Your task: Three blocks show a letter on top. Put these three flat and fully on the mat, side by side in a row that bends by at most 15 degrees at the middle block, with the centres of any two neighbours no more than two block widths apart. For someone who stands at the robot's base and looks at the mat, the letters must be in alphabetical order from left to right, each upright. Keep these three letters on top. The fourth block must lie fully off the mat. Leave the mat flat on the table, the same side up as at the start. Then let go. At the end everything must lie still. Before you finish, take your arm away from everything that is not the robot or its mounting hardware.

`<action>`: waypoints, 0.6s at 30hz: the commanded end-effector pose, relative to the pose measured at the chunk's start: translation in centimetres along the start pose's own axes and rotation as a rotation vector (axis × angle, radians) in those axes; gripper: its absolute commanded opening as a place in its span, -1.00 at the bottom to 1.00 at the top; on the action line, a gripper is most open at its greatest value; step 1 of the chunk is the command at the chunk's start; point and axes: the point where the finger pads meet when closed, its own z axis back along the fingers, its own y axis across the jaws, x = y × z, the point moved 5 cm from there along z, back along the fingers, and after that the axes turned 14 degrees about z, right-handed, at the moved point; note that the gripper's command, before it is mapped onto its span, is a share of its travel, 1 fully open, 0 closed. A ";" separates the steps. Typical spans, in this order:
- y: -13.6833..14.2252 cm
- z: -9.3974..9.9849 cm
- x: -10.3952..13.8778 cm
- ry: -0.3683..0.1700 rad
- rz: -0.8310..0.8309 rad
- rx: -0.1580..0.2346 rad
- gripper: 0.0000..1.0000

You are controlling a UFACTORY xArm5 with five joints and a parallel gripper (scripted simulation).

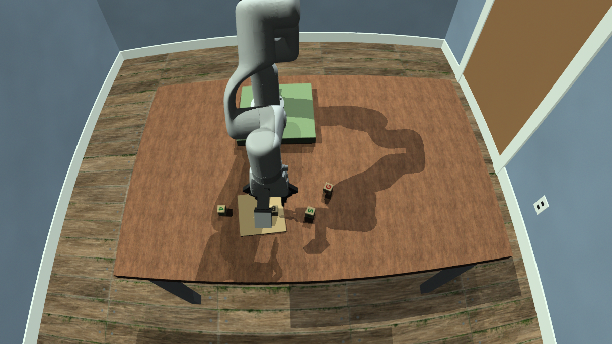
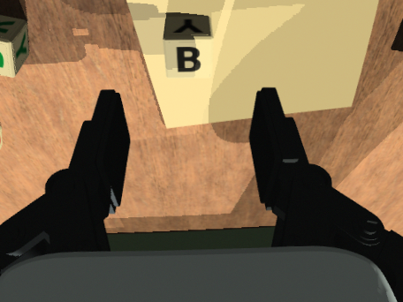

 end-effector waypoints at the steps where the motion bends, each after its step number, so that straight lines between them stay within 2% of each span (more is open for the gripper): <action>1: 0.0 -0.5 -0.1 0.004 0.000 0.000 0.26; 18: 0.0 -2.6 -0.1 0.004 0.000 0.000 0.26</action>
